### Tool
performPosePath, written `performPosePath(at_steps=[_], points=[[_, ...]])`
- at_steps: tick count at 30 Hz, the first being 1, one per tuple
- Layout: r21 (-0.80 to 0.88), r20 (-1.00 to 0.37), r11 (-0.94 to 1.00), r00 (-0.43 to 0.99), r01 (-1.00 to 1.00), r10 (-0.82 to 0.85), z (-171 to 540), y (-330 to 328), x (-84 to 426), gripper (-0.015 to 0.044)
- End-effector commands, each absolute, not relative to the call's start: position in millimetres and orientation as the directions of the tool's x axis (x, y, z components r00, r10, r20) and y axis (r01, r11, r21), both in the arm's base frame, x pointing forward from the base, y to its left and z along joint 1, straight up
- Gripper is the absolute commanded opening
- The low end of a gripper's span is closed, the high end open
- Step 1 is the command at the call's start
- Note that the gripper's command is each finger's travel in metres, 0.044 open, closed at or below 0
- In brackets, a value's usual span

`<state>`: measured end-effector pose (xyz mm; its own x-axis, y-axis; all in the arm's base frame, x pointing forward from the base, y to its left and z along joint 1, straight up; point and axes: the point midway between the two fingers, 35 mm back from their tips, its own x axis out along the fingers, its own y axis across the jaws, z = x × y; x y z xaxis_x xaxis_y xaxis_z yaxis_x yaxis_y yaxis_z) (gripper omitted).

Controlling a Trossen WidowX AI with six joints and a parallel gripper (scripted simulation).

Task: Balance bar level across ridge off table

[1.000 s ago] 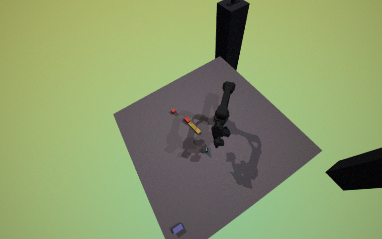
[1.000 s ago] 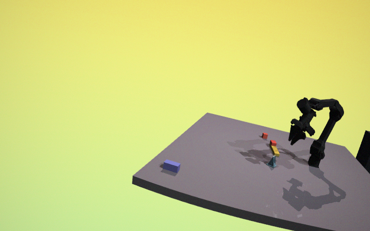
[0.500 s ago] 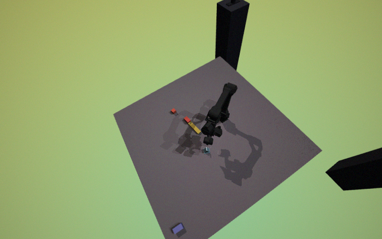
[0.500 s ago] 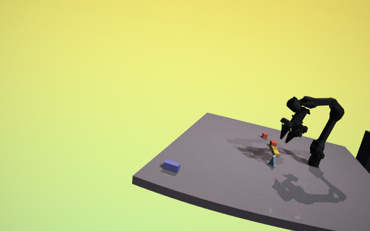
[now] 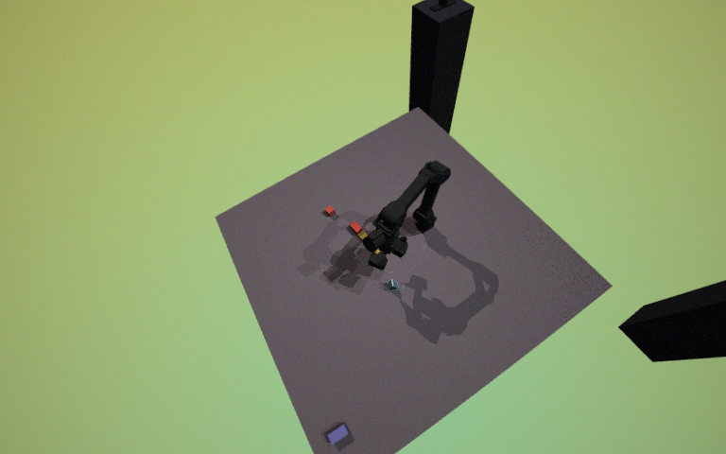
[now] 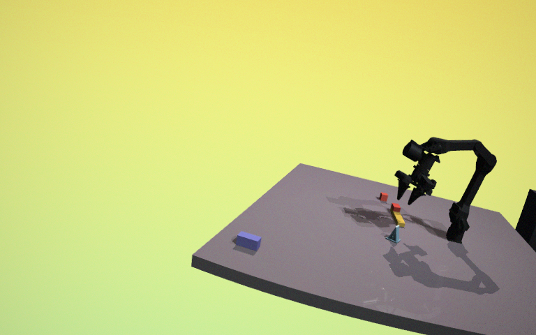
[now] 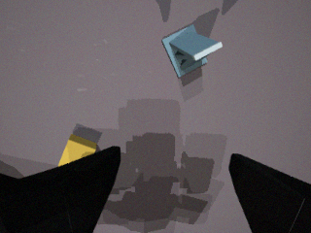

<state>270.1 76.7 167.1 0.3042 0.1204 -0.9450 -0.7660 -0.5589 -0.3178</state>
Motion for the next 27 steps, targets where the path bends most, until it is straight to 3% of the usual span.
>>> performPosePath(at_steps=[1,27], points=[[-0.286,-0.955,-0.520,0.285,-0.805,0.085,165,57,276,0.0315],[-0.075,-0.997,-0.234,0.080,-0.969,-0.010,143,-54,271,0.0315]])
